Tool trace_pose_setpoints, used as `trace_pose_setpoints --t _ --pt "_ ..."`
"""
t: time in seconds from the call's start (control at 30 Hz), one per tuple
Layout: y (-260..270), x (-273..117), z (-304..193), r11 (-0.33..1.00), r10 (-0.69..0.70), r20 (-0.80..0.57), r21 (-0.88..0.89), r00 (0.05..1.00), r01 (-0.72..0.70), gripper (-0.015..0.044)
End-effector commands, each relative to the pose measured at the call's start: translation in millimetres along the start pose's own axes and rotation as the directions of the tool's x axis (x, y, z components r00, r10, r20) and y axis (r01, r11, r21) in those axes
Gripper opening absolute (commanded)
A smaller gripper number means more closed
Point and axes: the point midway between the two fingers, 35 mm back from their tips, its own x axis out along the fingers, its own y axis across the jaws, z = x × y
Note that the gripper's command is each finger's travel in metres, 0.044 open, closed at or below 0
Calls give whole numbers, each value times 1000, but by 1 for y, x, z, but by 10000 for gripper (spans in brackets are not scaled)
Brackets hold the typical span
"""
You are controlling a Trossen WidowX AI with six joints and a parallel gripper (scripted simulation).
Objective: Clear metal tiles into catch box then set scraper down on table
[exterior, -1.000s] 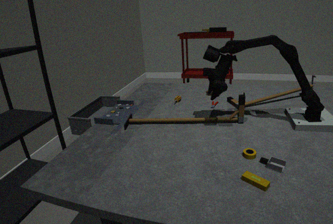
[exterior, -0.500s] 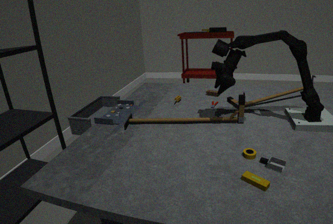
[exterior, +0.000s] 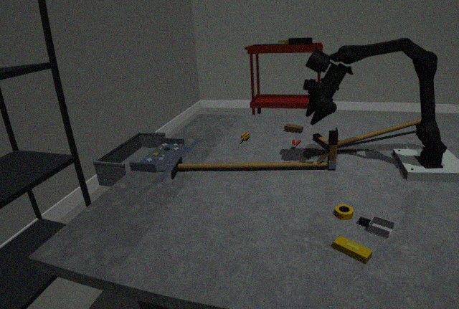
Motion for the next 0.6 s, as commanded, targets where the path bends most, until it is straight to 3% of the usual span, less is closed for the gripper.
trace_pose_setpoints --t 0.0,0.57 --pt "1 -6 -9 1000 5 8 -2 1000 -5 440" --pt "2 -32 -44 1000 3 63 19 998 -4 440"
